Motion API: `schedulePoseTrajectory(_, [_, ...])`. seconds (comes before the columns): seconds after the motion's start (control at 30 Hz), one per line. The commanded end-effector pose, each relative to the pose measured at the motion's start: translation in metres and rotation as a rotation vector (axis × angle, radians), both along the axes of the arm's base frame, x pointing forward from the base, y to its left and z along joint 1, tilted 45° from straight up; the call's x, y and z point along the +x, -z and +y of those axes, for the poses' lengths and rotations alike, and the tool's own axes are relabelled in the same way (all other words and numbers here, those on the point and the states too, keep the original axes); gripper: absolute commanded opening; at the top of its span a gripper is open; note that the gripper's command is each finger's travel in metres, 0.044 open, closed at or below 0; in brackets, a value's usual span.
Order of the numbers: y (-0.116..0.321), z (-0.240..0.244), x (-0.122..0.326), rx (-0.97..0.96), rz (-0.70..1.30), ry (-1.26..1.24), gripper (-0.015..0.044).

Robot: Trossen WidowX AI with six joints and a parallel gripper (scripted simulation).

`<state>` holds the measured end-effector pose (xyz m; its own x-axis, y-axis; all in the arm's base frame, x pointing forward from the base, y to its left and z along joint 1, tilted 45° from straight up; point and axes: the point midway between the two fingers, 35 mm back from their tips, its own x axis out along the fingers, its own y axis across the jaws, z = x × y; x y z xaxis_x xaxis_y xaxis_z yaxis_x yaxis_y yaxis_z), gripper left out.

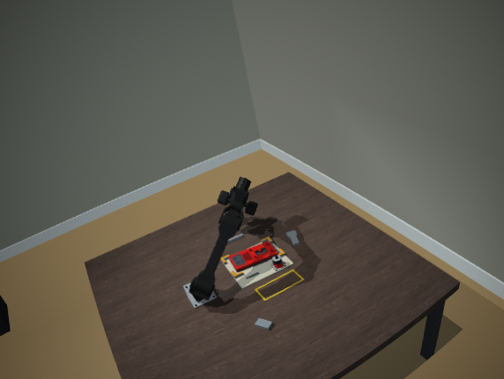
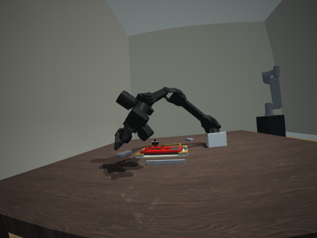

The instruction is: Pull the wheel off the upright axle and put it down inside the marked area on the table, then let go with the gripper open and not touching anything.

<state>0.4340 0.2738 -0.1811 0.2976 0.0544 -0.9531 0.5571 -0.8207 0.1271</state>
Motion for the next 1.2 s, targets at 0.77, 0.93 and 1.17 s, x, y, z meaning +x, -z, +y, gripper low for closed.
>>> schedulePoseTrajectory(0.77, [-0.211,-0.208,-0.034,-0.720,0.393,-0.479,0.0300])
schedulePoseTrajectory(0.93, [-0.266,-0.251,-0.061,-0.829,0.552,-0.617,0.0300])
schedulePoseTrajectory(1.17, [-0.293,-0.271,-0.075,-0.873,0.637,-0.690,0.0300])
